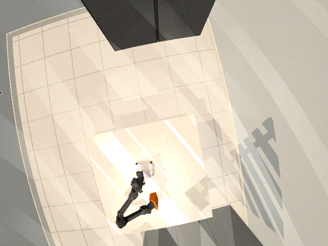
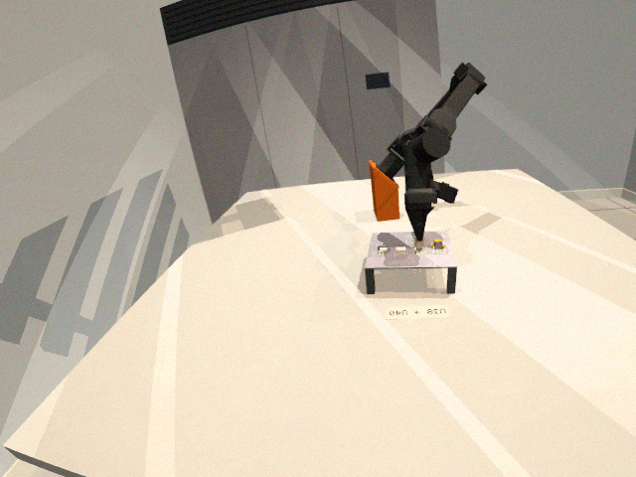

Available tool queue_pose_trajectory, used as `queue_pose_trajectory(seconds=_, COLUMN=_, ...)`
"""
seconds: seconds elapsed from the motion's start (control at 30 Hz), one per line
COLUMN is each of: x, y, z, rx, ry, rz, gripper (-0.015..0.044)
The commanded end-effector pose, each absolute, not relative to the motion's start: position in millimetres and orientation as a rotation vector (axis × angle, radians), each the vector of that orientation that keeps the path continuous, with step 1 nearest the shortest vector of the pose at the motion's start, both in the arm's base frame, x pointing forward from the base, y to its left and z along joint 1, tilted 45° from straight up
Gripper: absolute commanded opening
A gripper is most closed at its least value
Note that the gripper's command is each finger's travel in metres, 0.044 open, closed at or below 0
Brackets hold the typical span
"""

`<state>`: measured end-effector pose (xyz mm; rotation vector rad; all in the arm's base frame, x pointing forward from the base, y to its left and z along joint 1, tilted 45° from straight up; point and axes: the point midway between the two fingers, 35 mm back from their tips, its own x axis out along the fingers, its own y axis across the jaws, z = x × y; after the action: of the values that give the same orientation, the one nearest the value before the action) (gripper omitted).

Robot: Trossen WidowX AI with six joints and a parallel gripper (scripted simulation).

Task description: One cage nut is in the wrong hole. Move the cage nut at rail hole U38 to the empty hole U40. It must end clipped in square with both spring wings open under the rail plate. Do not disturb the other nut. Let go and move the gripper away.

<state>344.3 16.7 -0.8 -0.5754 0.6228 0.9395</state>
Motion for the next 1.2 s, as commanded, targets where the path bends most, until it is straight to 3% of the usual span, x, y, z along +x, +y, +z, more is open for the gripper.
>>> queue_pose_trajectory(seconds=0.0, x=345.5, y=16.8, z=0.4, rx=-0.576, ry=0.618, rz=0.946, gripper=0.003)
queue_pose_trajectory(seconds=1.17, x=346.9, y=14.6, z=2.1, rx=-0.57, ry=0.626, rz=0.968, gripper=0.003)
